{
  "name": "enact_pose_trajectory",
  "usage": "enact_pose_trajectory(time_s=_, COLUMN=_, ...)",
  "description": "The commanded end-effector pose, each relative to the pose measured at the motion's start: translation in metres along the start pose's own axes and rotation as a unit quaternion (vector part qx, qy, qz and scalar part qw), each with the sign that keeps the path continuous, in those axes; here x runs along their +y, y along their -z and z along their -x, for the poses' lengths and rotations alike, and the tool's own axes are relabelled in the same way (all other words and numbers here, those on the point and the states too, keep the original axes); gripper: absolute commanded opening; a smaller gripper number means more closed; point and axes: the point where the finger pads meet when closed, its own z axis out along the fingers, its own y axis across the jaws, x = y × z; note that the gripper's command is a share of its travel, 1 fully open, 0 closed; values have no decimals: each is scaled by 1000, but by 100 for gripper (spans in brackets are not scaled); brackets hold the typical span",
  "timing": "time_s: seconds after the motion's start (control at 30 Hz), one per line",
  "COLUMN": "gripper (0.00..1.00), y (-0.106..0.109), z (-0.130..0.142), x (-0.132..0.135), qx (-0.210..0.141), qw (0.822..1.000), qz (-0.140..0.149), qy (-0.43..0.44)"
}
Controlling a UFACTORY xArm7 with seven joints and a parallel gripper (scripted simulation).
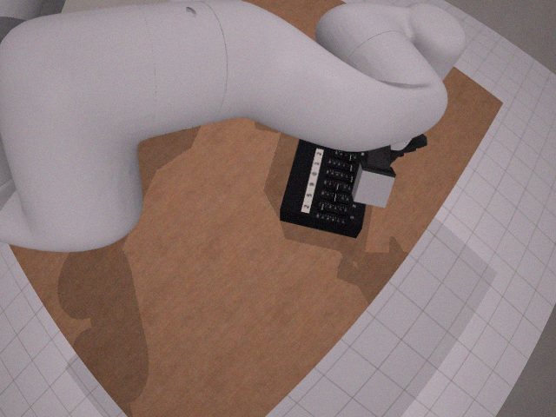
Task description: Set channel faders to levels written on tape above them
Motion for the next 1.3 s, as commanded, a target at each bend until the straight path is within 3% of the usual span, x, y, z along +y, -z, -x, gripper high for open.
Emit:
enact_pose_trajectory(time_s=0.0, gripper=100, y=-7, z=0, x=-15, qx=5, qw=990, qz=15, qy=-138)
enact_pose_trajectory(time_s=0.13, gripper=100, y=-16, z=-1, x=-26, qx=9, qw=967, qz=26, qy=-254)
enact_pose_trajectory(time_s=0.2, gripper=100, y=-16, z=-1, x=-26, qx=9, qw=967, qz=26, qy=-254)
enact_pose_trajectory(time_s=0.23, gripper=100, y=-18, z=-1, x=-28, qx=13, qw=942, qz=34, qy=-335)
enact_pose_trajectory(time_s=0.37, gripper=100, y=-25, z=-2, x=-36, qx=21, qw=905, qz=41, qy=-424)
enact_pose_trajectory(time_s=0.53, gripper=100, y=-31, z=-2, x=-43, qx=36, qw=831, qz=49, qy=-553)
enact_pose_trajectory(time_s=0.7, gripper=100, y=-33, z=-2, x=-46, qx=54, qw=740, qz=55, qy=-668)
enact_pose_trajectory(time_s=0.77, gripper=100, y=-33, z=-2, x=-46, qx=54, qw=740, qz=55, qy=-668)
enact_pose_trajectory(time_s=0.8, gripper=100, y=-33, z=-2, x=-46, qx=68, qw=680, qz=58, qy=-727)
enact_pose_trajectory(time_s=1.27, gripper=100, y=-33, z=-2, x=-46, qx=69, qw=675, qz=58, qy=-733)
